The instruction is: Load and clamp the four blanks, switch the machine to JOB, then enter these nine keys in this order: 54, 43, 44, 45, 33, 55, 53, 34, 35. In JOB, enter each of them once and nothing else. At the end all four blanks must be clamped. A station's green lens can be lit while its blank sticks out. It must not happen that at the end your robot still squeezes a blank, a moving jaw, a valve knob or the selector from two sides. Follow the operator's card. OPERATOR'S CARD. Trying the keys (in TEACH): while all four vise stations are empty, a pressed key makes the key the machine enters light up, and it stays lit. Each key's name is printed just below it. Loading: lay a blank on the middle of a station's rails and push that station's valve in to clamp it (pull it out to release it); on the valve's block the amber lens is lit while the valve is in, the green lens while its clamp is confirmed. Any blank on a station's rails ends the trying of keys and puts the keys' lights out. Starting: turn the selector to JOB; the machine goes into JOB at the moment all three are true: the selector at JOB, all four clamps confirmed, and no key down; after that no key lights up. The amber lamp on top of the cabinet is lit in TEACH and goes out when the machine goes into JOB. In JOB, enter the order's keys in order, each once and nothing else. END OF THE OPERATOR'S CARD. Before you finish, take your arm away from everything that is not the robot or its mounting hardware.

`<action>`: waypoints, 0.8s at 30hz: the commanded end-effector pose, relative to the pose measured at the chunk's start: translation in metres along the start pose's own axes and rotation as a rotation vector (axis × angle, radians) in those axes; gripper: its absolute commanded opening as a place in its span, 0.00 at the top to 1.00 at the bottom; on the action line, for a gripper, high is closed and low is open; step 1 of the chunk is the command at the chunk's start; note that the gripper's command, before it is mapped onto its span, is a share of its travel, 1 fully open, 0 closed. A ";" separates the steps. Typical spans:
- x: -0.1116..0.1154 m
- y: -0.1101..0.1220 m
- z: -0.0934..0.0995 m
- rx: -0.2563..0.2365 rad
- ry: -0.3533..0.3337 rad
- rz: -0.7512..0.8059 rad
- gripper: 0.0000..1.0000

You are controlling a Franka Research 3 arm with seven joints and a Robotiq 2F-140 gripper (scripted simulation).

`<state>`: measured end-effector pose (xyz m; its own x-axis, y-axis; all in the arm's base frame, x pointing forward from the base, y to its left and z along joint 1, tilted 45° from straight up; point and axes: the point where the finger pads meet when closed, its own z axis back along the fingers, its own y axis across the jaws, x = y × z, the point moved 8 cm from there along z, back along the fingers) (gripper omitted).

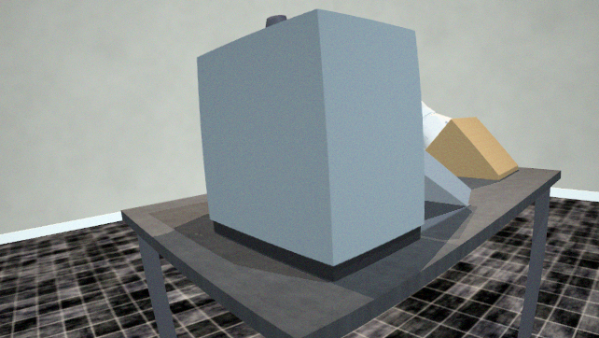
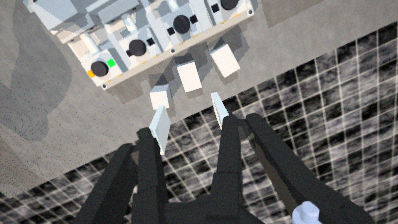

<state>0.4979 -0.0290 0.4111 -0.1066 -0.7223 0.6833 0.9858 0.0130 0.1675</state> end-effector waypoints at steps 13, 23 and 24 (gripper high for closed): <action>-0.001 0.001 -0.055 0.001 0.001 0.060 0.60; -0.001 0.001 -0.100 0.001 0.001 0.060 0.60; -0.001 0.001 -0.106 0.001 0.001 0.060 0.60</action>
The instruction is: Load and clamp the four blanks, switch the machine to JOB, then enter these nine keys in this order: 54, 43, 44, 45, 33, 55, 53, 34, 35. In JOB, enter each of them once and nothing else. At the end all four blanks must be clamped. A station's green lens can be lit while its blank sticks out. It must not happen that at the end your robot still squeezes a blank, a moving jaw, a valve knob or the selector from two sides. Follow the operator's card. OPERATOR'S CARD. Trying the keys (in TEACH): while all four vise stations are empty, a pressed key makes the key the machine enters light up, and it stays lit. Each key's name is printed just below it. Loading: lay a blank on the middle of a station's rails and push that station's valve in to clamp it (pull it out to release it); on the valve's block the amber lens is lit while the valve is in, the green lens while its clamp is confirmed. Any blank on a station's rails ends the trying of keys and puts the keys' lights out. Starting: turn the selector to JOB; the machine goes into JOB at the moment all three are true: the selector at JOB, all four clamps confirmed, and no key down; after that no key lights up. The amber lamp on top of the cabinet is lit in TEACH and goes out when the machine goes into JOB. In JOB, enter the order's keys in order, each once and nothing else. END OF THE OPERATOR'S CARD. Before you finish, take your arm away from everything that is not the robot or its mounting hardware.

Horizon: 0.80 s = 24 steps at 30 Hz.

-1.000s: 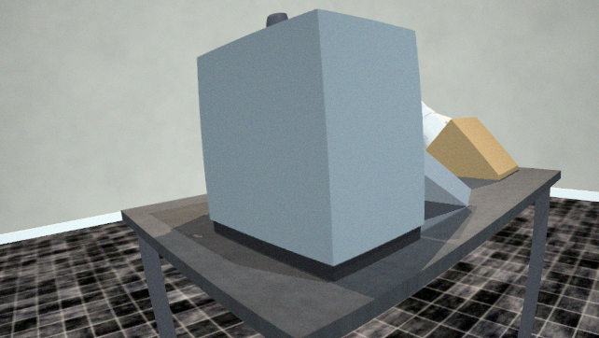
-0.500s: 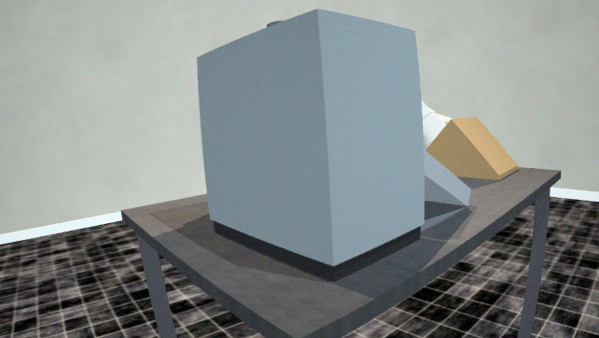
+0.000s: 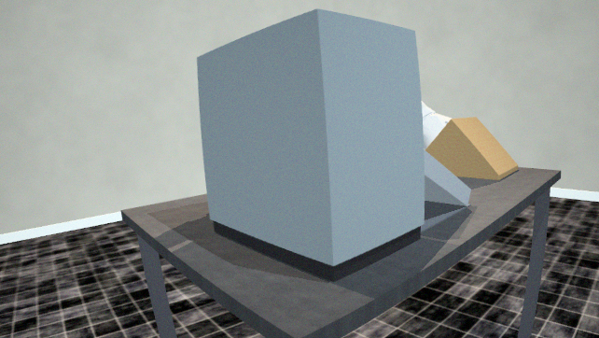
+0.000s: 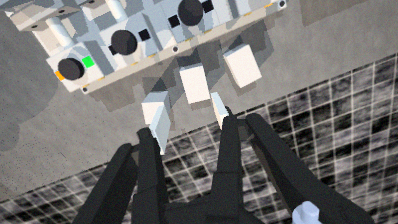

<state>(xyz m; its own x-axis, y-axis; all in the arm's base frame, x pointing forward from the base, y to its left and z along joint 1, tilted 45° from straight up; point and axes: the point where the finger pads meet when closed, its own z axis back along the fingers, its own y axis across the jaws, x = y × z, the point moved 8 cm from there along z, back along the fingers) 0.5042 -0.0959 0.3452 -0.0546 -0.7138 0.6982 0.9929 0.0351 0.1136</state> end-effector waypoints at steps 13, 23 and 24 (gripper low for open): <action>-0.004 0.008 -0.060 0.025 0.010 0.006 0.60; -0.004 0.009 -0.077 0.025 0.010 0.006 0.60; -0.004 0.009 -0.077 0.025 0.010 0.006 0.60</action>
